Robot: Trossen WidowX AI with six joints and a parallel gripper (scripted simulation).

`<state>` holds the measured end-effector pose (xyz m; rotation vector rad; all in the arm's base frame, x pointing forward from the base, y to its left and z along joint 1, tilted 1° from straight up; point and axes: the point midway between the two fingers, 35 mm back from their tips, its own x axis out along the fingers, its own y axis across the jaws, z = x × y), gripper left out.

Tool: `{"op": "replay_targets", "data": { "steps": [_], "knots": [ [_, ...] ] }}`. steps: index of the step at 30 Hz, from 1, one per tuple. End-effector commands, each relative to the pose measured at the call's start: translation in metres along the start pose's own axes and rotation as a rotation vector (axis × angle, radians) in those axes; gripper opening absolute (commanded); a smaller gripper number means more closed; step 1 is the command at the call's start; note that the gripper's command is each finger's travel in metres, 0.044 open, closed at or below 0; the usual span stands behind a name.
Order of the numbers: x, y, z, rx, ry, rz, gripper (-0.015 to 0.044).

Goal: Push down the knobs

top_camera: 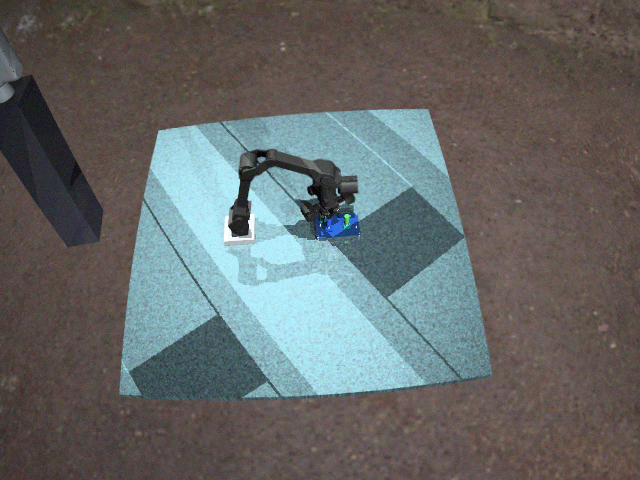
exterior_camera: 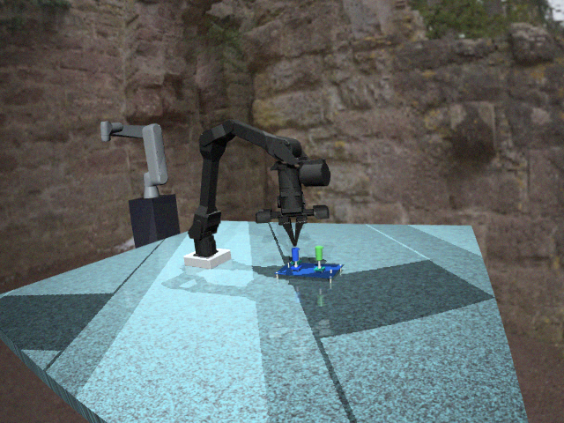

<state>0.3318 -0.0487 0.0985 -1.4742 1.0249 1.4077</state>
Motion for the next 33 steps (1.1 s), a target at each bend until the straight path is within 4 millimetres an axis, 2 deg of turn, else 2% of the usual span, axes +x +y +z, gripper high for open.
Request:
{"op": "replay_targets", "data": {
  "steps": [1,33],
  "knots": [
    [0.0005,0.0007,-0.0006,-0.003,0.004,0.004,0.0],
    [0.0077,0.0007,-0.0006,-0.003,0.004,0.005,0.0]
  ]
}}
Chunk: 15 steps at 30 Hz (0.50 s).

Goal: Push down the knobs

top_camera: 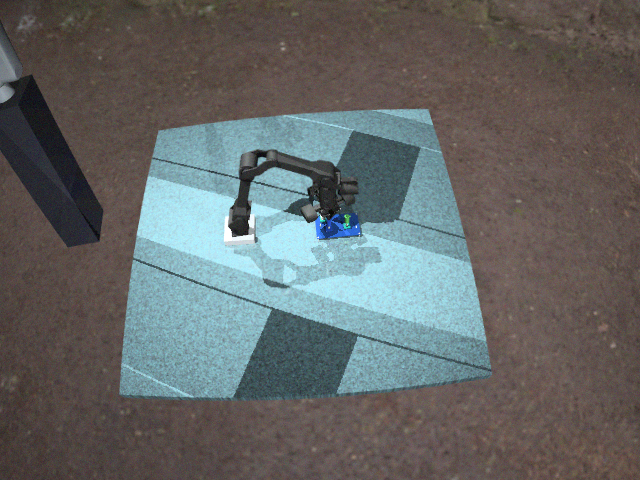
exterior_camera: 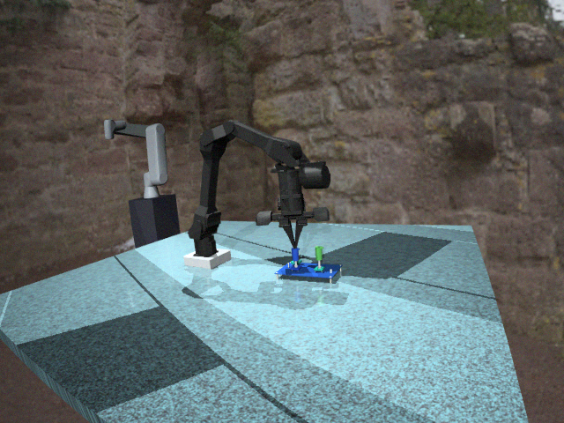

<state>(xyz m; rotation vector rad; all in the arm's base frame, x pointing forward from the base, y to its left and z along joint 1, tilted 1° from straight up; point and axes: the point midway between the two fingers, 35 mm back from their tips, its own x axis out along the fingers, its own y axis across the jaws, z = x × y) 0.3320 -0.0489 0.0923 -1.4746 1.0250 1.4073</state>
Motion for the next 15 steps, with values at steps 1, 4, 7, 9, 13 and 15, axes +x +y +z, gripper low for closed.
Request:
{"op": "replay_targets", "data": {
  "steps": [1,4,7,9,13,15],
  "knots": [
    [0.0011,0.0007,-0.0005,-0.003,0.003,0.005,0.0],
    [-0.0002,0.0007,-0.0005,-0.003,0.003,0.005,0.0],
    [-0.0002,0.0007,-0.0005,-0.003,0.003,0.005,0.0],
    [-0.0002,0.0007,-0.0005,-0.003,0.003,0.005,0.0],
    [-0.0002,0.0007,-0.0005,-0.003,0.003,0.005,0.0],
    [0.0004,0.0007,-0.0005,-0.003,0.003,0.005,0.0]
  ]
}}
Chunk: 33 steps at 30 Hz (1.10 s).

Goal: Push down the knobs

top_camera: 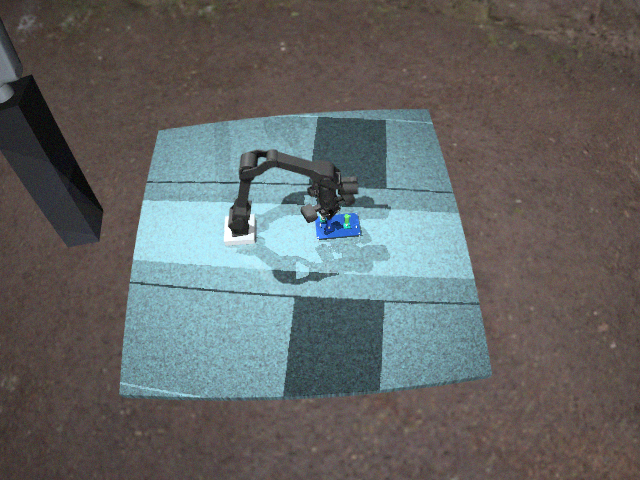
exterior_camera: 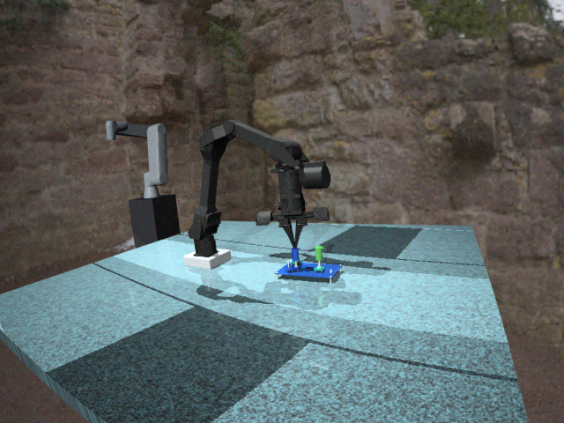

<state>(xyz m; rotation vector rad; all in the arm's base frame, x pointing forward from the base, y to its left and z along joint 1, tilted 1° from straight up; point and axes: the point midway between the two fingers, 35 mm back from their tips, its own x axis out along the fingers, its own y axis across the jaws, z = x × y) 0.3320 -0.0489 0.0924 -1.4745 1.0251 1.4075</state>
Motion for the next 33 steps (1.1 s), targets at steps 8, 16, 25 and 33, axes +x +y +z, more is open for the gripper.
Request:
{"op": "replay_targets", "data": {
  "steps": [8,16,25,33],
  "knots": [
    [0.005,0.001,-0.001,-0.003,0.003,0.005,0.0],
    [0.006,0.001,-0.001,-0.003,0.003,0.005,0.0],
    [0.009,0.001,-0.001,-0.003,0.003,0.005,0.0],
    [0.012,0.001,-0.001,-0.003,0.003,0.005,0.0]
  ]
}}
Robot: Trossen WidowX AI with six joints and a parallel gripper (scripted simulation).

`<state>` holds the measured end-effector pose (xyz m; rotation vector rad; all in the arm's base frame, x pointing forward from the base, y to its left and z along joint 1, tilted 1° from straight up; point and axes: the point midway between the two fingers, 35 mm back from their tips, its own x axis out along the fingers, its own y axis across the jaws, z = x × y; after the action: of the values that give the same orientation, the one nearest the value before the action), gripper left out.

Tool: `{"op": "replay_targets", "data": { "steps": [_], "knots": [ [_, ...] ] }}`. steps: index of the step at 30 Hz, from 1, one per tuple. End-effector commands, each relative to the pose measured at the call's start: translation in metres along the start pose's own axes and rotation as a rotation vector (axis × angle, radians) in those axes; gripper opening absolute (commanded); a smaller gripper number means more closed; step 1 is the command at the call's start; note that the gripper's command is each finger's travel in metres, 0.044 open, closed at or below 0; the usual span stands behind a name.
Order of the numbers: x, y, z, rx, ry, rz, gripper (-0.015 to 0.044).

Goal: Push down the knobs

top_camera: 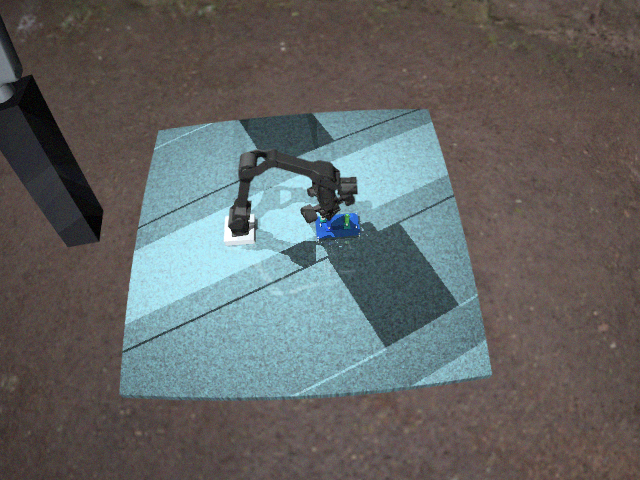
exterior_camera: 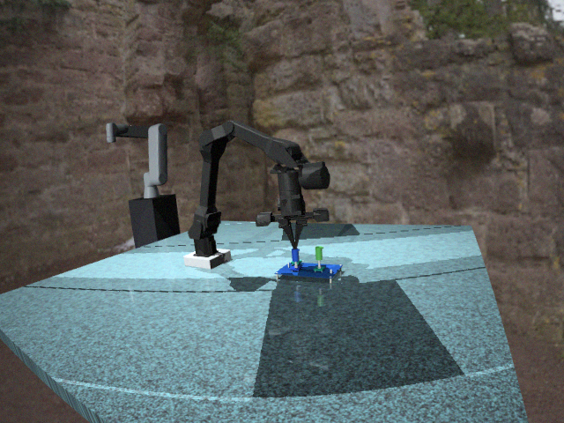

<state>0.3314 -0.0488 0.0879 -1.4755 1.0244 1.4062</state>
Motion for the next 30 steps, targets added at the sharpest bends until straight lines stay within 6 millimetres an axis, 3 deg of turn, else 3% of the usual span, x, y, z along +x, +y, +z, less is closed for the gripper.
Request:
{"op": "replay_targets", "data": {
  "steps": [1,30],
  "knots": [
    [0.0087,0.0001,-0.0009,-0.003,0.003,0.006,0.0],
    [0.0173,0.0002,-0.0009,-0.003,0.003,0.006,0.0]
  ]
}}
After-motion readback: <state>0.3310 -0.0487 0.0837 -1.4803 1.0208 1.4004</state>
